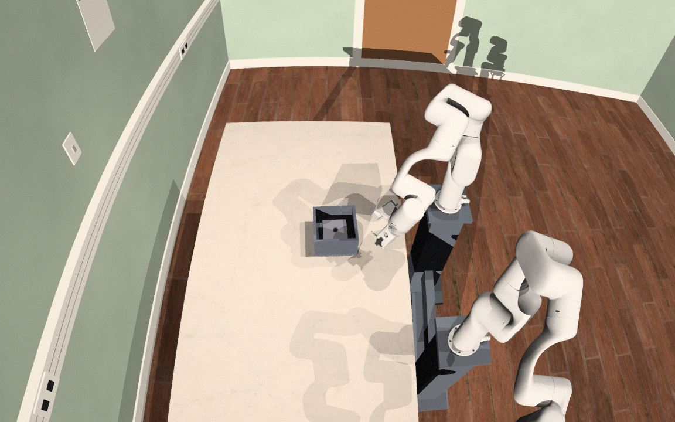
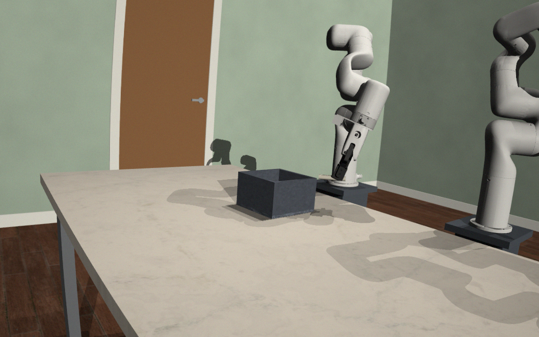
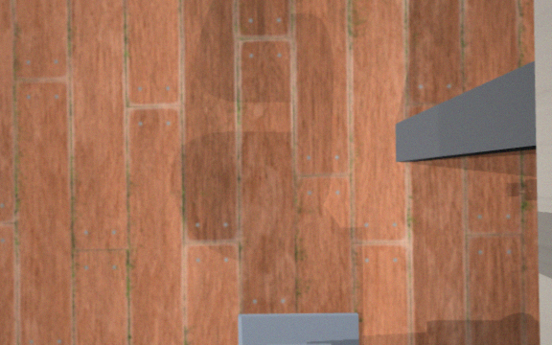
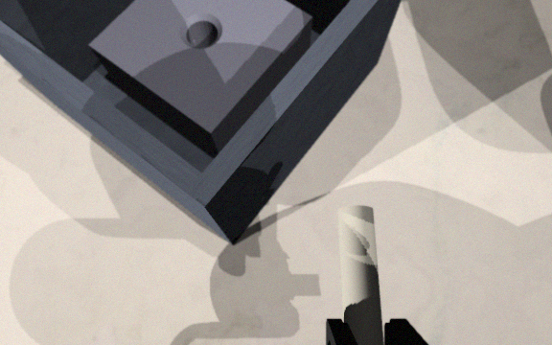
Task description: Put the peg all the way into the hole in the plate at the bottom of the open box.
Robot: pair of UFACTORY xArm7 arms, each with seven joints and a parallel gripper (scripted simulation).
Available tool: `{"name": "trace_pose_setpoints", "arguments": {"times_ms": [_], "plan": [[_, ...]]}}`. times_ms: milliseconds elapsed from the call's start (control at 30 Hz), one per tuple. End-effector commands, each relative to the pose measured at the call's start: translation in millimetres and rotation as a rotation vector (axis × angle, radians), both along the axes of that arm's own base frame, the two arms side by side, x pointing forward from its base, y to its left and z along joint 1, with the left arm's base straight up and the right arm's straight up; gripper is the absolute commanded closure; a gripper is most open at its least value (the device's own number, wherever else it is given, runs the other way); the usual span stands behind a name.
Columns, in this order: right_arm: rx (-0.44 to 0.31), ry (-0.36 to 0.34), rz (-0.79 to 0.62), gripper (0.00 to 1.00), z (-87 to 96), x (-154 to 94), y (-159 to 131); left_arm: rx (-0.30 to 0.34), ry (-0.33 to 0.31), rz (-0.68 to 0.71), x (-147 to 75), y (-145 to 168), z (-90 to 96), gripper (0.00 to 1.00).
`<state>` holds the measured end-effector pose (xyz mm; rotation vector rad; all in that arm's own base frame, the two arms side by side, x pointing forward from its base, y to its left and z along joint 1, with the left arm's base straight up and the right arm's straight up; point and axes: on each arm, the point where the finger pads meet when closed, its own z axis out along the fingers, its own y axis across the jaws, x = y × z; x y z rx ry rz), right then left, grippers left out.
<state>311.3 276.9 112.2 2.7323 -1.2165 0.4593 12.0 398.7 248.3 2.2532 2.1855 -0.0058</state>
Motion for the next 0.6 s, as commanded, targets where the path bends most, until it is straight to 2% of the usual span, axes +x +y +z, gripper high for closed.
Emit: {"name": "trace_pose_setpoints", "arguments": {"times_ms": [0, 100, 167, 567], "plan": [[-0.027, -0.002, -0.197, 1.0, 0.8, 0.6, 1.5, 0.004, -0.001, 0.0, 0.2, 1.2, 1.7, 0.0], [-0.027, 0.0, -0.317, 1.0, 0.8, 0.6, 1.5, 0.004, -0.001, 0.0, 0.2, 1.2, 1.7, 0.0], [-0.027, 0.0, -0.317, 1.0, 0.8, 0.6, 1.5, 0.004, -0.001, 0.0, 0.2, 1.2, 1.7, 0.0], [-0.026, 0.006, -0.752, 1.0, 0.8, 0.6, 1.5, 0.004, -0.001, 0.0, 0.2, 1.2, 1.7, 0.0]]}}
